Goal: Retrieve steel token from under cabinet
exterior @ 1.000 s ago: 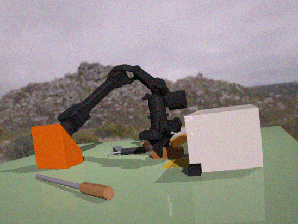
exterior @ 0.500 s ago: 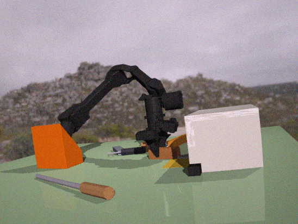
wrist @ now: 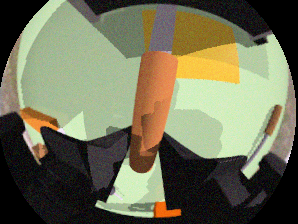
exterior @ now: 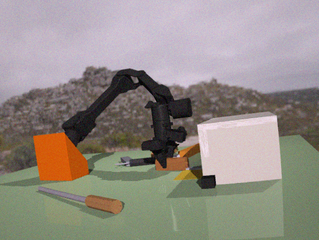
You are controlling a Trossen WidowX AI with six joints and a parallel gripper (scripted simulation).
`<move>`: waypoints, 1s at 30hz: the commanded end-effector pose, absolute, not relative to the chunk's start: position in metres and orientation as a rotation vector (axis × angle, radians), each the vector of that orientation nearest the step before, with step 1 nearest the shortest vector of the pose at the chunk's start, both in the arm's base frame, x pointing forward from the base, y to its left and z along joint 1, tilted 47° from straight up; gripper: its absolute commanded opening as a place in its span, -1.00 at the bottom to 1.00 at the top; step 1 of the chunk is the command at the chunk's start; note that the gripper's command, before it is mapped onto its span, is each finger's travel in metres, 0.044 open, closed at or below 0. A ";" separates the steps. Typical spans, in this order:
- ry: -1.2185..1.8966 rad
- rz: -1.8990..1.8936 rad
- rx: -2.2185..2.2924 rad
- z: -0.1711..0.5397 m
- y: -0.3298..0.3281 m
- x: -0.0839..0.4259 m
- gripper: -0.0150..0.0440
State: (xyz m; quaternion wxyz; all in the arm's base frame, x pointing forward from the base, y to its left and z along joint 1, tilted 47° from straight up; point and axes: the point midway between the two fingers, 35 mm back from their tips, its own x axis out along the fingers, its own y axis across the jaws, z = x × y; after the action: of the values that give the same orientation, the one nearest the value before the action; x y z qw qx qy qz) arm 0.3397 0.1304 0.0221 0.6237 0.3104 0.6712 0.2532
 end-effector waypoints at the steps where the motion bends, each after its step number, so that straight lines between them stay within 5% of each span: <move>1: 1.547 0.576 0.717 0.022 0.131 0.333 -0.49; 30: 1.549 0.576 0.718 0.026 0.134 0.302 -0.49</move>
State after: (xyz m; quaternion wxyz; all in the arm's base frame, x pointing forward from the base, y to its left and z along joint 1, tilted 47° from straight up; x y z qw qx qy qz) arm 0.3084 0.1336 0.0266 0.6231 0.3107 0.6717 0.2530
